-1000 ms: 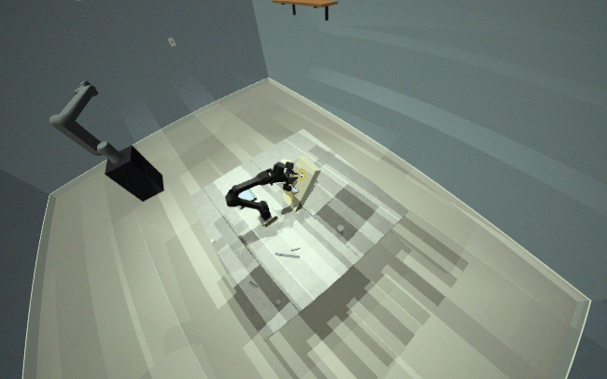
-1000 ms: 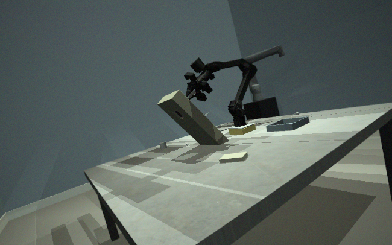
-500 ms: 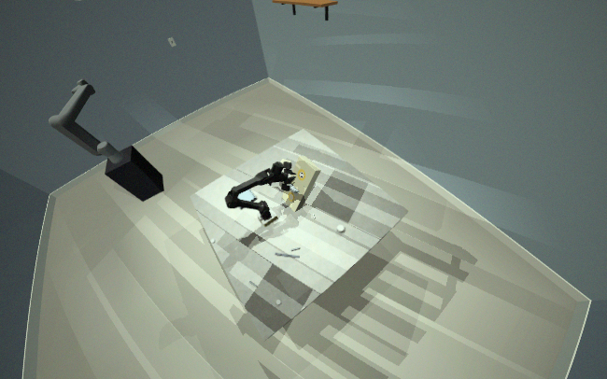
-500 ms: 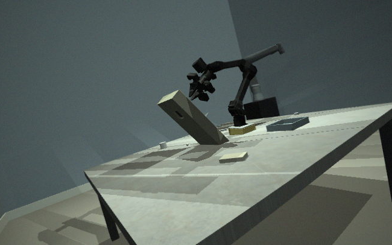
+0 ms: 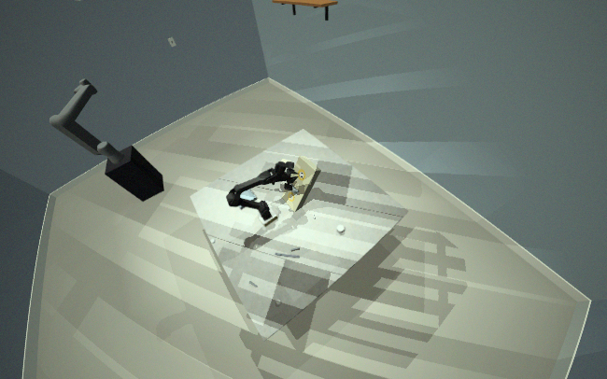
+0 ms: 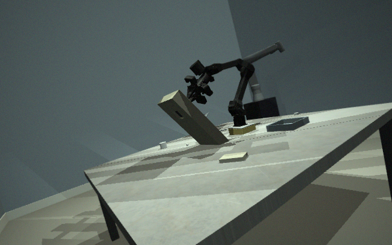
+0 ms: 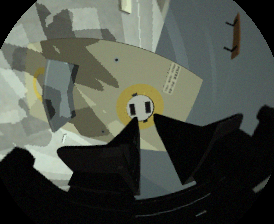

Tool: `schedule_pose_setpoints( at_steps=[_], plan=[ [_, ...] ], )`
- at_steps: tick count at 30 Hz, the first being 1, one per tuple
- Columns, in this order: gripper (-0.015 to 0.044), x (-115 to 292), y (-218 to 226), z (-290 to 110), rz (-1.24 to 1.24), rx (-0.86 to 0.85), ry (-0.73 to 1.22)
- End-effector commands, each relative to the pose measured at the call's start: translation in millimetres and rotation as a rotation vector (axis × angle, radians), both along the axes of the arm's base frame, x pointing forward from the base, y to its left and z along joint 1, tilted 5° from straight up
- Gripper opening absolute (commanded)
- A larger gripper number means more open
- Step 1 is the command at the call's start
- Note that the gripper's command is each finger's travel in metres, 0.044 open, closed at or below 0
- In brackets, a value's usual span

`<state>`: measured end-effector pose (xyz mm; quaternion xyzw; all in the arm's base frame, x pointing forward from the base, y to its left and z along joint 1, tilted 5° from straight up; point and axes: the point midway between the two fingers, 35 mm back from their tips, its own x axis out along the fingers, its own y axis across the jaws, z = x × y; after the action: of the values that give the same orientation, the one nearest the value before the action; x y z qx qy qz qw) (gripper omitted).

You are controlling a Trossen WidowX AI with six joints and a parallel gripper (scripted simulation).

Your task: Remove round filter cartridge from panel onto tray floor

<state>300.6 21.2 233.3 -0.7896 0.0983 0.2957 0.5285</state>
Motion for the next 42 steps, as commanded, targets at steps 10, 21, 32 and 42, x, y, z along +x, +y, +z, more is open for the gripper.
schedule_pose_setpoints(
  at_steps=[10,21,32,42],
  plan=[
    [0.0097,18,3,-14,-0.007,0.002,0.001],
    [0.0097,23,4,-19,-0.007,0.002,0.001],
    [0.0097,24,4,-18,-0.007,0.002,0.001],
    [0.0097,26,4,-19,-0.007,0.002,0.001]
  ],
)
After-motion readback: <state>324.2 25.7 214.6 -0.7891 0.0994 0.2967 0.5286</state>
